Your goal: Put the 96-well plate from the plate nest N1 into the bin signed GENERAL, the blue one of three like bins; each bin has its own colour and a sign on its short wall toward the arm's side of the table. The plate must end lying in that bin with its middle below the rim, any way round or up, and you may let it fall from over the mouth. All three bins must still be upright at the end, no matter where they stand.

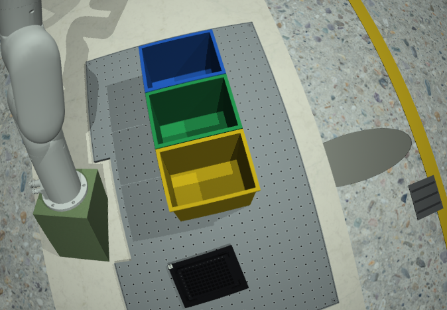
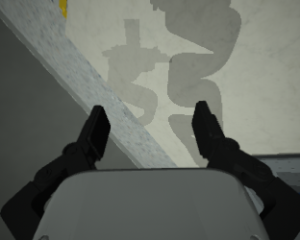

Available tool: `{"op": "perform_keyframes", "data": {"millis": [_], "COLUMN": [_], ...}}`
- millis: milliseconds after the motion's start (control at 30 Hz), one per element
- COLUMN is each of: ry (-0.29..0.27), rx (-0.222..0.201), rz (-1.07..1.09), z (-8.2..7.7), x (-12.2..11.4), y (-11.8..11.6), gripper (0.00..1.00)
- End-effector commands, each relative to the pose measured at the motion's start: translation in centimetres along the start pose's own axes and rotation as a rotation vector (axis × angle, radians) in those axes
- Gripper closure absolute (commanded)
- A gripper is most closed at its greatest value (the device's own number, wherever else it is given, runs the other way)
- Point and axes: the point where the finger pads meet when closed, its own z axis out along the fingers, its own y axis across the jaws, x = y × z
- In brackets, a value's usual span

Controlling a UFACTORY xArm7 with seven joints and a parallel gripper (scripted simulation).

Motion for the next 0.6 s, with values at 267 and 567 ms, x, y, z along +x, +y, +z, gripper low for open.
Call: {"op": "perform_keyframes", "data": {"millis": [267,567], "ry": [-0.106,-0.109], "rx": [0.063,0.065], "rz": [-0.153,-0.158], "z": [2.2,3.7], "x": [-2.6,-4.6], "y": [-3.9,-6.4], "gripper": [0.00,0.00]}}
